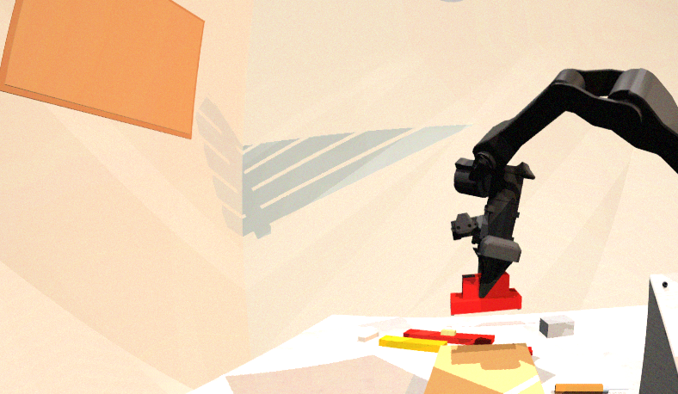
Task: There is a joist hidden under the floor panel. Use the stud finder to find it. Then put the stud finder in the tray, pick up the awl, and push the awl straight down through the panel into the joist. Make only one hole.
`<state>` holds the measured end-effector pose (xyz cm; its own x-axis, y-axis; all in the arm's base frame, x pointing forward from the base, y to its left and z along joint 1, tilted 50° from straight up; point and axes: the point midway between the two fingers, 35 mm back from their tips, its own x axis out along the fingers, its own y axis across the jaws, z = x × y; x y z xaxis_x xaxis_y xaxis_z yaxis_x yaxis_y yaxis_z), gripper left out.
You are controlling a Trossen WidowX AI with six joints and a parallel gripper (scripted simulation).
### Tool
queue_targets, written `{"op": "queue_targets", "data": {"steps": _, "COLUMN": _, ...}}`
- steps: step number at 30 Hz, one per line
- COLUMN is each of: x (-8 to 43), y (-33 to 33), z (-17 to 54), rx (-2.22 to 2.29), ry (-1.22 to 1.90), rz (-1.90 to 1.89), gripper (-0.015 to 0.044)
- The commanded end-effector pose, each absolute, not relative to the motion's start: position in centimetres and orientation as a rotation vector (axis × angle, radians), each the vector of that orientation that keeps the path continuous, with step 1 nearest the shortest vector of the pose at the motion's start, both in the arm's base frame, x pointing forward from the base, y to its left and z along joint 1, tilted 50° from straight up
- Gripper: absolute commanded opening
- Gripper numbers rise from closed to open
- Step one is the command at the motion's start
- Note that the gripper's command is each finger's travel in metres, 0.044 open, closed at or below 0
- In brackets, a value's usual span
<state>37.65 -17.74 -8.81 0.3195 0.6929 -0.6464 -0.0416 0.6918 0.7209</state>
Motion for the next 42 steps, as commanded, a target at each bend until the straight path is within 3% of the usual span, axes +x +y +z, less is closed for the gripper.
{"op": "queue_targets", "data": {"steps": 1, "x": 38.8, "y": -16.3, "z": -6.3, "rx": 0.609, "ry": 1.13, "rz": 0.569, "gripper": 0.0}}
{"op": "queue_targets", "data": {"steps": 22, "x": 41.2, "y": -6.6, "z": 4.5, "rx": 0.342, "ry": 1.02, "rz": 0.751, "gripper": 0.0}}
{"op": "queue_targets", "data": {"steps": 42, "x": 38.7, "y": 3.4, "z": 13.3, "rx": 0.116, "ry": 0.872, "rz": 0.942, "gripper": 0.0}}
